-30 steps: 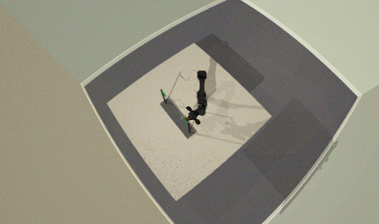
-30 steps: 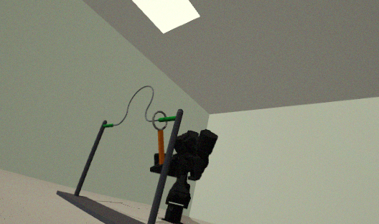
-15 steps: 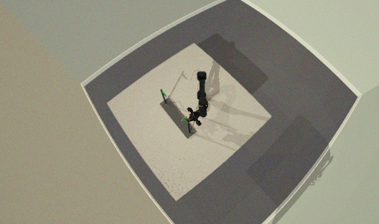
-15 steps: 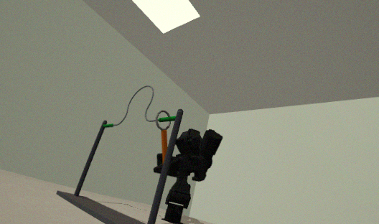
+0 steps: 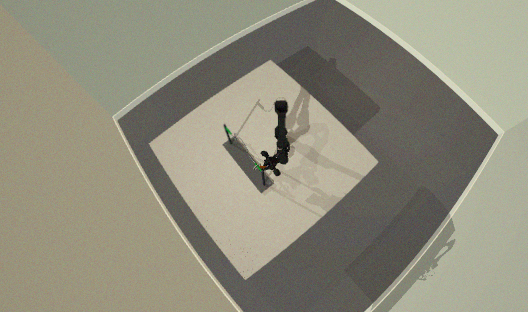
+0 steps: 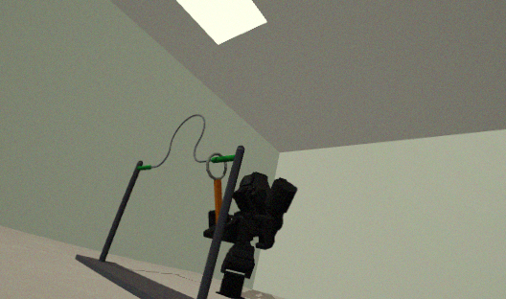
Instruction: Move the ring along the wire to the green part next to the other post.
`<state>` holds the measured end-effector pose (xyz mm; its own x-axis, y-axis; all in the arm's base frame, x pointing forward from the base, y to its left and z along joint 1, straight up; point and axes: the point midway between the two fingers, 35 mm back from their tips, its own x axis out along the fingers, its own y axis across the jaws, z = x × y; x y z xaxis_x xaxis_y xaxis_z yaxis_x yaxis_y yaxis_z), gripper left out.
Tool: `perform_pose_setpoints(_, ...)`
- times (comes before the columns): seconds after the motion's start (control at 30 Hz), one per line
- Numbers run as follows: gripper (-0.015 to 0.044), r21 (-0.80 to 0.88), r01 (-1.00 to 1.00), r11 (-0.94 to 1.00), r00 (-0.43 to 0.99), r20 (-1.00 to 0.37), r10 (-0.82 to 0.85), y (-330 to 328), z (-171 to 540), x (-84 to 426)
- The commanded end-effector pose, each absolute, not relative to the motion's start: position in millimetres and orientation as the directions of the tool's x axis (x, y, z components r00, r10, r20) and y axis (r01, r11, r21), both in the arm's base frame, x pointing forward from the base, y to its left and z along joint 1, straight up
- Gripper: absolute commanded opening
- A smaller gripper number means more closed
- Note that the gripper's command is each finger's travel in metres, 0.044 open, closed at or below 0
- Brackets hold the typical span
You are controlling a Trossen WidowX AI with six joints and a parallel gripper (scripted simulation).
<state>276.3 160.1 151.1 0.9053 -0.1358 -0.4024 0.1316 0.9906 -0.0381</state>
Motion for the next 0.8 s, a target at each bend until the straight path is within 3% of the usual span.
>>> perform_pose_setpoints(0.0, -0.0150, -0.036, 0.137, 0.990, 0.906, -0.400, -0.140, 159.4, 148.9, 276.2)
perform_pose_setpoints(0.53, -0.0150, -0.036, 0.137, 0.990, 0.906, -0.400, -0.140, 159.4, 148.9, 276.2)
perform_pose_setpoints(0.77, 0.0034, -0.038, 0.133, 0.990, 0.906, -0.401, -0.137, 159.8, 149.4, 276.3)
